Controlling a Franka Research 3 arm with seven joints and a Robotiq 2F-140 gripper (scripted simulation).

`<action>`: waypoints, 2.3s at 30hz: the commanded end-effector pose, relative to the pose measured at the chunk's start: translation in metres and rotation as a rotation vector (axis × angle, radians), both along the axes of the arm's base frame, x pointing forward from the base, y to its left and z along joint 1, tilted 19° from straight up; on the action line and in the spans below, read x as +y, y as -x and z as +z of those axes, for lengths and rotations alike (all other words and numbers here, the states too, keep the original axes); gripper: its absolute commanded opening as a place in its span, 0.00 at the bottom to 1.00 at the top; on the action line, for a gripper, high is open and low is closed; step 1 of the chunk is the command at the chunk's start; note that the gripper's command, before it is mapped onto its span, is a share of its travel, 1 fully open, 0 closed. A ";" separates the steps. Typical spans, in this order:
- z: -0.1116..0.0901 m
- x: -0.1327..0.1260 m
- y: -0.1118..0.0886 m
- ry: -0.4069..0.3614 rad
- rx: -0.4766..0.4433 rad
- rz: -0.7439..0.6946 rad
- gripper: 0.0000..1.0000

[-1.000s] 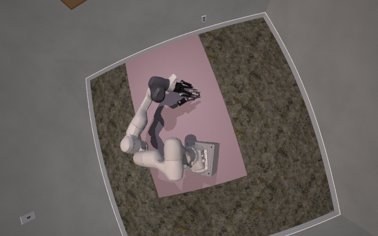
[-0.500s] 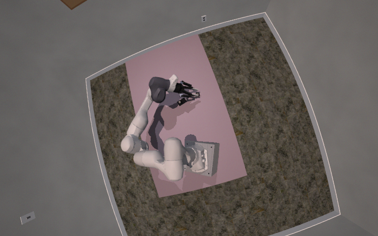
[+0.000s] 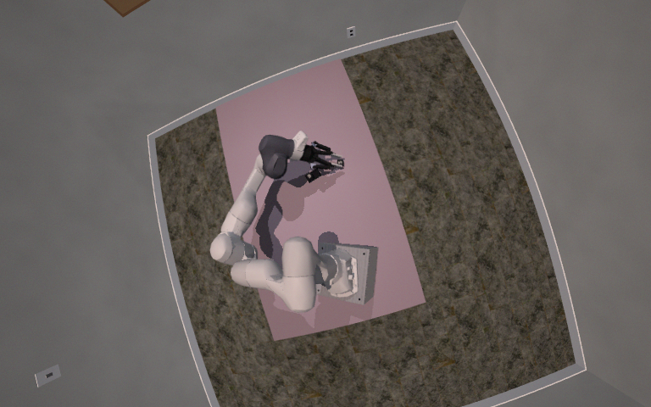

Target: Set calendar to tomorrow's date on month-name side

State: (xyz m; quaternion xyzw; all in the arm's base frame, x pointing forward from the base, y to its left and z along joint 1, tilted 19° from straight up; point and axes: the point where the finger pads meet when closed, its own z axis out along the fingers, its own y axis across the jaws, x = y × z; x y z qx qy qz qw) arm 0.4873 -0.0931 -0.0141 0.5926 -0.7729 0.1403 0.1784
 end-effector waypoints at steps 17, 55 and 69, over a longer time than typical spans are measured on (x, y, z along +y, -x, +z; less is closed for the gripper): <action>-0.026 0.007 -0.005 0.003 -0.012 -0.014 0.28; -0.032 0.009 -0.006 0.003 -0.012 -0.014 0.28; -0.032 0.009 -0.006 0.003 -0.012 -0.014 0.16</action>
